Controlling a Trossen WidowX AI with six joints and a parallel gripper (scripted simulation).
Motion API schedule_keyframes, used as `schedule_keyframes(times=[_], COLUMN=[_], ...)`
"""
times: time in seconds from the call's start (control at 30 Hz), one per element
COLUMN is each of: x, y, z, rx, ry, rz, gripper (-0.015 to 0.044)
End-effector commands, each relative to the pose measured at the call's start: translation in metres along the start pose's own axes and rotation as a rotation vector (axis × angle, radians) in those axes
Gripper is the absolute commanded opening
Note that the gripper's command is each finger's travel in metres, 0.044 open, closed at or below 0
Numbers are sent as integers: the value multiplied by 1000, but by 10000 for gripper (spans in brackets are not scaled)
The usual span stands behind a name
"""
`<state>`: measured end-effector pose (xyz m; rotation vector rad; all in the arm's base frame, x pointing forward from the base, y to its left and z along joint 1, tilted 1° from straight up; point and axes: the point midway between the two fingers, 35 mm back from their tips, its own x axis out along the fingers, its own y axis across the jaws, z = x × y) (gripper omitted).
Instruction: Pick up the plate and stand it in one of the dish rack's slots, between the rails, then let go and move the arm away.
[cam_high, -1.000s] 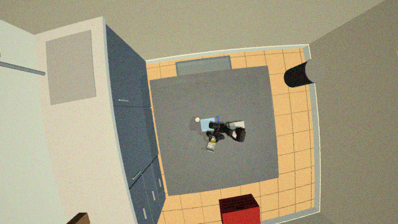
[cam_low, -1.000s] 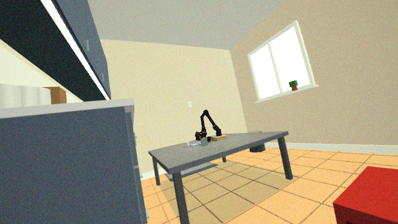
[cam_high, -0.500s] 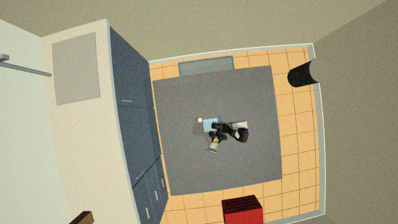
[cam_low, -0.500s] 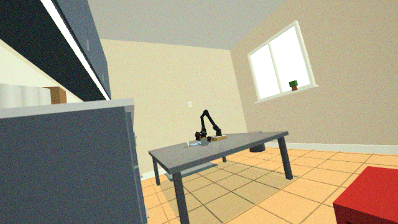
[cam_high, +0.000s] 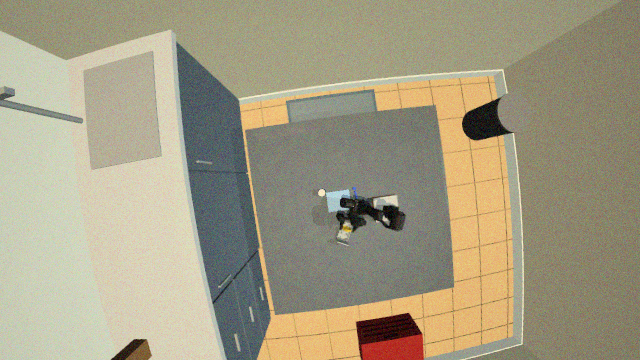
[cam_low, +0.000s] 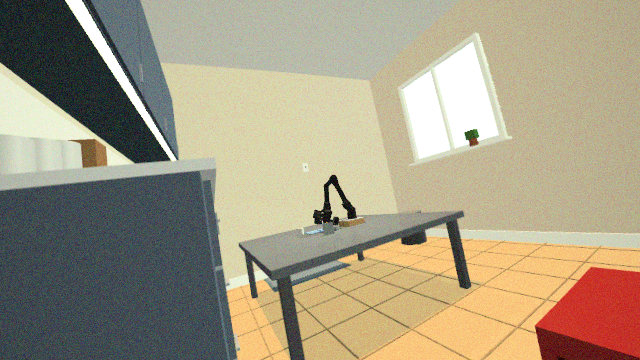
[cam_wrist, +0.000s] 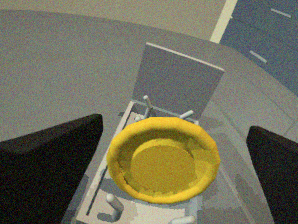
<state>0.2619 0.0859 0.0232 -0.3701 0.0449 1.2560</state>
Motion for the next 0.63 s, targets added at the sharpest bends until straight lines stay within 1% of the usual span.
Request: schedule_keyframes(times=[0.0,0.13,0.2,0.4,0.6], x=[-7,-18,-22,-22,-23], y=[-18,-29,-32,-34,-46], z=[34,78,93,94,89], rx=[-17,-7,-4,14,168], ry=[-2,-11,-14,0,131], rz=[-2,-8,-10,-11,-16], gripper=[400,400,400,400,400])
